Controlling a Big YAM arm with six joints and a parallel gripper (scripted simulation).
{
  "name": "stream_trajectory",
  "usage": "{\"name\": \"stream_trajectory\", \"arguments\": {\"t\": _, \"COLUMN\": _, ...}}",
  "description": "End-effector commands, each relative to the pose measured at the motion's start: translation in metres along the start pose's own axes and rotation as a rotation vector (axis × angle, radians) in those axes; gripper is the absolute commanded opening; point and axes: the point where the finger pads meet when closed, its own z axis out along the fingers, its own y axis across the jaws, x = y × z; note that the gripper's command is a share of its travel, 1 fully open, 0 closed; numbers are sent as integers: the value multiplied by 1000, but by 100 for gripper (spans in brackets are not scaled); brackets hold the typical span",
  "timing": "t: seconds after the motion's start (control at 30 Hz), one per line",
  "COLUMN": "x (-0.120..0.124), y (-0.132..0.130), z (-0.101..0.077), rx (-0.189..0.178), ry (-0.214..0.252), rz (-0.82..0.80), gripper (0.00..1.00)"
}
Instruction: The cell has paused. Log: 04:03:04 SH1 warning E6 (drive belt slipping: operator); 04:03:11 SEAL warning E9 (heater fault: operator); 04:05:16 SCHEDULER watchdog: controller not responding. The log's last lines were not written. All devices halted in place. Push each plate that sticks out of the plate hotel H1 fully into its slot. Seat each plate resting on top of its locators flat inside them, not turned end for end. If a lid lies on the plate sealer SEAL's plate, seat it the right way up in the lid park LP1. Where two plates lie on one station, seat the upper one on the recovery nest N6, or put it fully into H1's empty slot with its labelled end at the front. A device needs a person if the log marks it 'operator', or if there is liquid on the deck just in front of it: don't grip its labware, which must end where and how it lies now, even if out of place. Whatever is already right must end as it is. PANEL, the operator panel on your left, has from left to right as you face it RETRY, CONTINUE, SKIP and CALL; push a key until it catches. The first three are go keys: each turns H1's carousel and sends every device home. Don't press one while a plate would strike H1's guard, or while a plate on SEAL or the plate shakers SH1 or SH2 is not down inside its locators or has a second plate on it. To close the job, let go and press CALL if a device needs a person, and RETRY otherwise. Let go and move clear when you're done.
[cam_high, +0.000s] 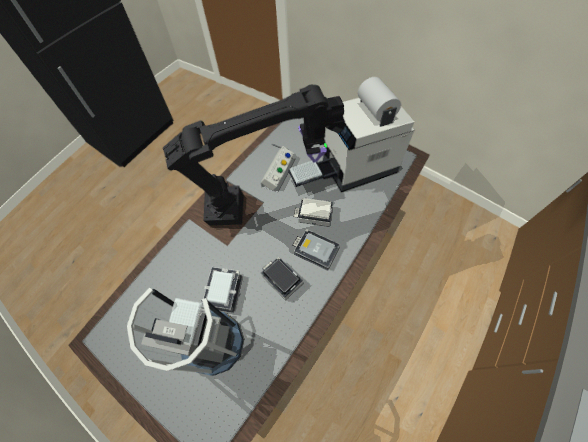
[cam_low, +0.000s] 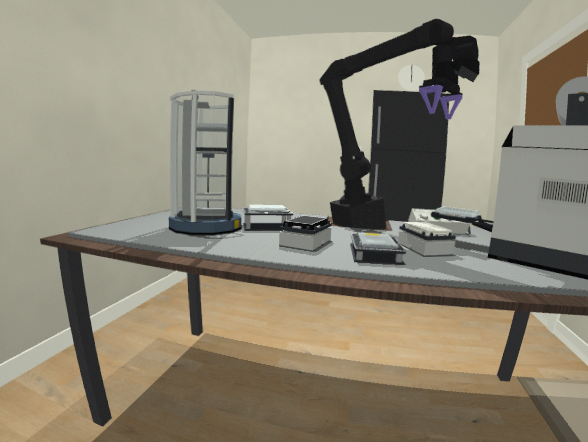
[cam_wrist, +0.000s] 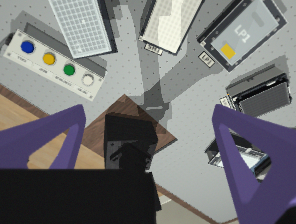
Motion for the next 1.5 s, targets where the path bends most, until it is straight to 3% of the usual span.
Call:
{"name": "stream_trajectory", "arguments": {"t": 0.0, "x": -5, "y": 16, "z": -5, "rx": -3, "ry": -4, "rz": -164, "gripper": 100}}
{"name": "stream_trajectory", "arguments": {"t": 0.3, "x": -8, "y": 39, "z": -12, "rx": -5, "ry": -27, "rz": -203, "gripper": 100}}
{"name": "stream_trajectory", "arguments": {"t": 0.33, "x": -8, "y": 39, "z": -19, "rx": -7, "ry": -47, "rz": -175, "gripper": 100}}
{"name": "stream_trajectory", "arguments": {"t": 0.87, "x": -19, "y": 91, "z": -19, "rx": -14, "ry": -53, "rz": -175, "gripper": 100}}
{"name": "stream_trajectory", "arguments": {"t": 0.9, "x": -17, "y": 91, "z": -25, "rx": -18, "ry": -71, "rz": -169, "gripper": 100}}
{"name": "stream_trajectory", "arguments": {"t": 0.97, "x": -19, "y": 101, "z": -19, "rx": -15, "ry": -53, "rz": -175, "gripper": 100}}
{"name": "stream_trajectory", "arguments": {"t": 1.43, "x": -20, "y": 143, "z": -19, "rx": -19, "ry": -53, "rz": -209, "gripper": 100}}
{"name": "stream_trajectory", "arguments": {"t": 1.47, "x": -11, "y": 140, "z": -29, "rx": -25, "ry": -75, "rz": -259, "gripper": 100}}
